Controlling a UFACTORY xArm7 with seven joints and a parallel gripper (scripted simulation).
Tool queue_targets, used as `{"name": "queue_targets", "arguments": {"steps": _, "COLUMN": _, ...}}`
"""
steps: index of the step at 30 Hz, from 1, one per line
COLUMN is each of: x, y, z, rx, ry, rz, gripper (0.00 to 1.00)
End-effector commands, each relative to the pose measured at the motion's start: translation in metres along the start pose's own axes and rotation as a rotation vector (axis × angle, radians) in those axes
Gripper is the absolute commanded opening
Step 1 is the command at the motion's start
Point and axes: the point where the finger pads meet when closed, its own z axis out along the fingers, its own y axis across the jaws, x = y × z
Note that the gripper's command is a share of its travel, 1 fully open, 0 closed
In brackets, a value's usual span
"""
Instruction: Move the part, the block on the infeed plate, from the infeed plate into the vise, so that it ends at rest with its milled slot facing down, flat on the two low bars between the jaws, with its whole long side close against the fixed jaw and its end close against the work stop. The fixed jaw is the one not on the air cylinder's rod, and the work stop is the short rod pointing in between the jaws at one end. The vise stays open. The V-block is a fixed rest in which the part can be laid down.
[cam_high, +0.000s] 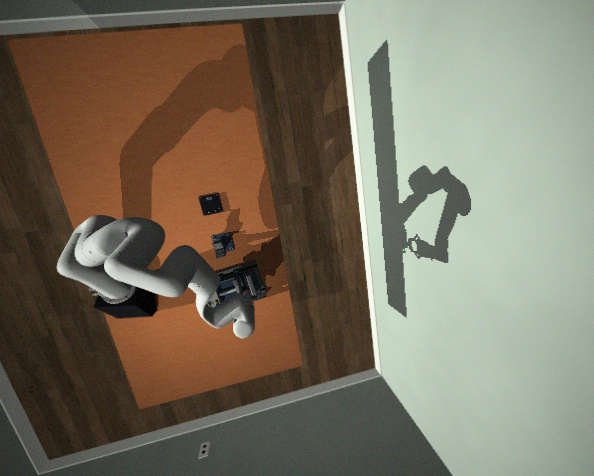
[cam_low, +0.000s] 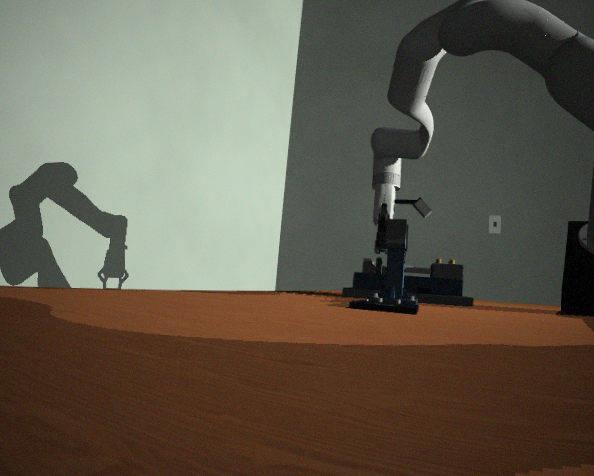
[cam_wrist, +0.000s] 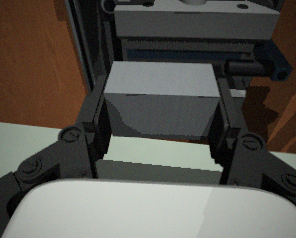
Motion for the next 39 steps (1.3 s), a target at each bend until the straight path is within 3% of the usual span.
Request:
{"name": "queue_targets", "arguments": {"steps": 1, "x": -0.001, "y": -0.002, "z": -0.001, "rx": 0.005, "ry": -0.004, "rz": 0.0, "gripper": 0.0}}
{"name": "queue_targets", "arguments": {"steps": 39, "x": -0.001, "y": -0.002, "z": 0.012, "rx": 0.005, "ry": -0.004, "rz": 0.0, "gripper": 0.0}}
